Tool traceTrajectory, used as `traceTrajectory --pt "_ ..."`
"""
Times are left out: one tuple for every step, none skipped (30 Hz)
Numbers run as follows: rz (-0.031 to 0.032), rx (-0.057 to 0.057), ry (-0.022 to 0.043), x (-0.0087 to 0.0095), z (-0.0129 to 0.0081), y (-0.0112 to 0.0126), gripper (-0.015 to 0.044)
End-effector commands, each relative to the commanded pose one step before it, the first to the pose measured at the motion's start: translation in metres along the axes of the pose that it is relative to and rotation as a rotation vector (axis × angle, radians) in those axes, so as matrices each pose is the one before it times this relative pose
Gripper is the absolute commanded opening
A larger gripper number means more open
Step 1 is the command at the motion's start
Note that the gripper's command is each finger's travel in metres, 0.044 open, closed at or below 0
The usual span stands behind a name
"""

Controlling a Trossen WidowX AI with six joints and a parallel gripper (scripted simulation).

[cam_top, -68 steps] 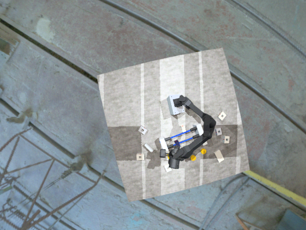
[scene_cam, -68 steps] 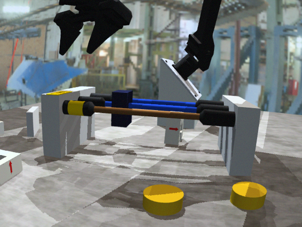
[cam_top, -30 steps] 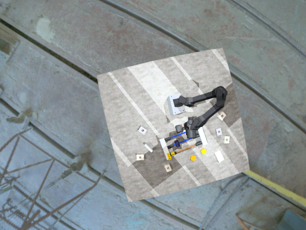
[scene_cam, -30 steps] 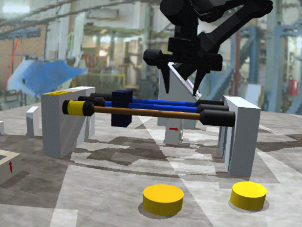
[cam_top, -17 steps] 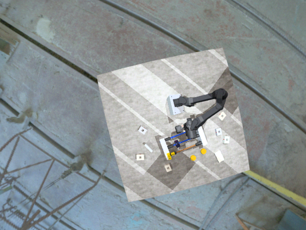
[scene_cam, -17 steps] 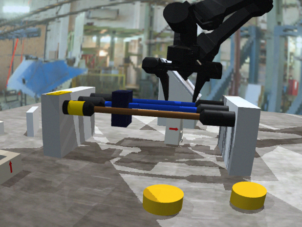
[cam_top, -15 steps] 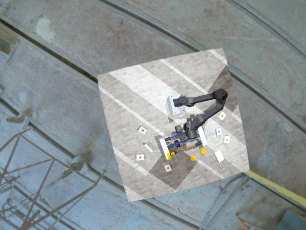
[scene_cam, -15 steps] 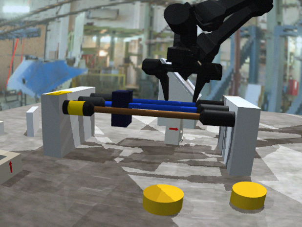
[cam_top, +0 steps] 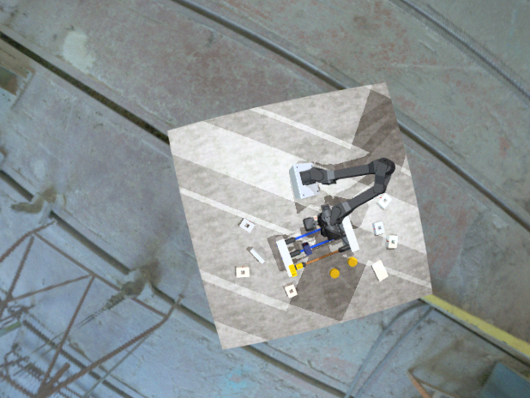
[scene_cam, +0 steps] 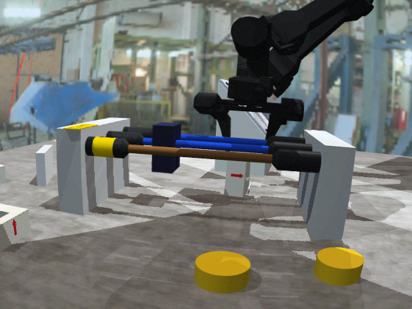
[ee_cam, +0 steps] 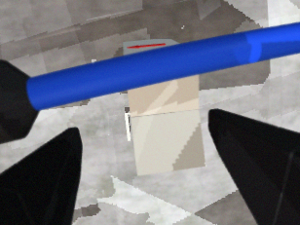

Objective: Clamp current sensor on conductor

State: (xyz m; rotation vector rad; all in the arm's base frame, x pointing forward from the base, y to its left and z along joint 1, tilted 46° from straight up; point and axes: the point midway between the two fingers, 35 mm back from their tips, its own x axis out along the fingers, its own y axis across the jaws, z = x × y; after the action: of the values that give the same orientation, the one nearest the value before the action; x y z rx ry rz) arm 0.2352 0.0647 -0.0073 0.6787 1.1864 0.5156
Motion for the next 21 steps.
traceTrajectory --pt "-0.00472 0.013 0.00751 0.0033 -0.00459 -0.00121 0.029" --pt "0.0 0.0 0.0 0.0 0.0 0.0 0.029" --pt "0.00531 -0.0123 -0.00709 -0.00223 0.00412 0.00135 0.0283" --pt "0.0 0.0 0.0 0.0 0.0 0.0 0.0277" --pt "0.0 0.0 0.0 0.0 0.0 0.0 0.027" --pt "0.0 0.0 0.0 0.0 0.0 0.0 0.0263" --pt "0.0 0.0 0.0 0.0 0.0 0.0 0.0257" --pt "0.0 0.0 0.0 0.0 0.0 0.0 0.025" --pt "0.0 0.0 0.0 0.0 0.0 0.0 0.0243" --pt "0.0 0.0 0.0 0.0 0.0 0.0 0.0237" --pt "0.0 0.0 0.0 0.0 0.0 0.0 0.023" --pt "0.0 0.0 0.0 0.0 0.0 0.0 0.0223" --pt "0.0 0.0 0.0 0.0 0.0 0.0 0.0217" --pt "0.0 0.0 0.0 0.0 0.0 0.0 0.021" --pt "0.0 0.0 0.0 0.0 0.0 0.0 0.0203" --pt "0.0 0.0 0.0 0.0 0.0 0.0 0.0197" --pt "0.0 0.0 0.0 0.0 0.0 0.0 0.019" --pt "0.0 0.0 0.0 0.0 0.0 0.0 0.0183" --pt "0.0 0.0 0.0 0.0 0.0 0.0 0.0177" --pt "0.0 0.0 0.0 0.0 0.0 0.0 0.017" --pt "0.0 0.0 0.0 0.0 0.0 0.0 0.0163"
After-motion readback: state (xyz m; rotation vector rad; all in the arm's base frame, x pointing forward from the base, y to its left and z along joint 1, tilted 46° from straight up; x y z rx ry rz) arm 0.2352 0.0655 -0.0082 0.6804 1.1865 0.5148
